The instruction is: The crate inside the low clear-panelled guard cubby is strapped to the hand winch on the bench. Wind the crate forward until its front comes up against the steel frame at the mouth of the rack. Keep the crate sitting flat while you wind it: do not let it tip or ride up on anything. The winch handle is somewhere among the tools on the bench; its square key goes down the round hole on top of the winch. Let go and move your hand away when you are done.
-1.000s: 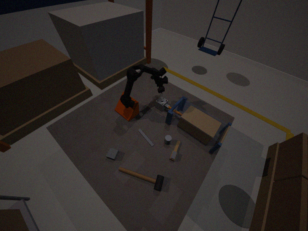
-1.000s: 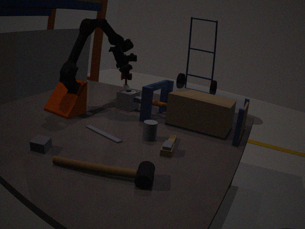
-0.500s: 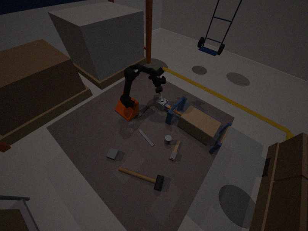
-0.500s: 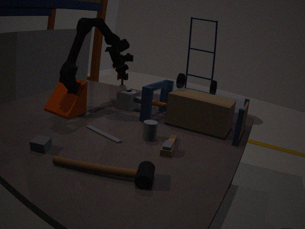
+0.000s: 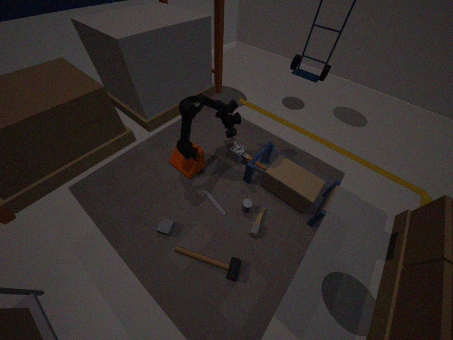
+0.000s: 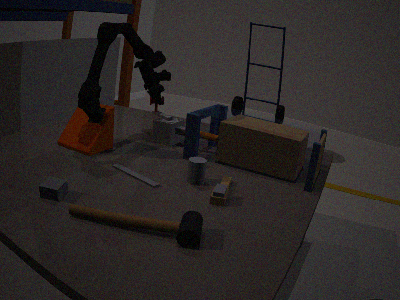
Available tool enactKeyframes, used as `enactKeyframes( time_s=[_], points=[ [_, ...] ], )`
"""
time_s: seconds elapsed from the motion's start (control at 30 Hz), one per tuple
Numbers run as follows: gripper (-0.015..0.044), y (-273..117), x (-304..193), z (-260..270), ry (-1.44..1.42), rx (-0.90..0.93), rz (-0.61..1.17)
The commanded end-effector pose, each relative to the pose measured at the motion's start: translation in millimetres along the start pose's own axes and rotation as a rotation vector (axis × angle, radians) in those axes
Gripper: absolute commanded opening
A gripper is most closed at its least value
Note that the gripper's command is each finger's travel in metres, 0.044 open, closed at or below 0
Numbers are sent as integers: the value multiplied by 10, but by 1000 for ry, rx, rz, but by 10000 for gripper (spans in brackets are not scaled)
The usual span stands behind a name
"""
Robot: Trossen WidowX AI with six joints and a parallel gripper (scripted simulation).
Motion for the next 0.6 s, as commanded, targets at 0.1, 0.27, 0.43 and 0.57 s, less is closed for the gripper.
enactKeyframes(
  time_s=[0.1, 0.27, 0.43, 0.57],
  points=[
    [0, -40, -152, -62, -12, -8, 22],
    [0, -63, -200, -96, -12, -9, 23],
    [0, -87, -251, -138, -13, -9, 23],
    [0, -104, -288, -172, -13, -9, 24]
  ],
)
Point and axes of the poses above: the point midway between the two fingers, 35 mm back from their tips, its own y axis out along the fingers, its own z axis across the jaws, x = y × z, the point moved 9 cm from there along -y, back along the fingers, and after that the axes turned 1 degree about -y, right-handed, at the moved point
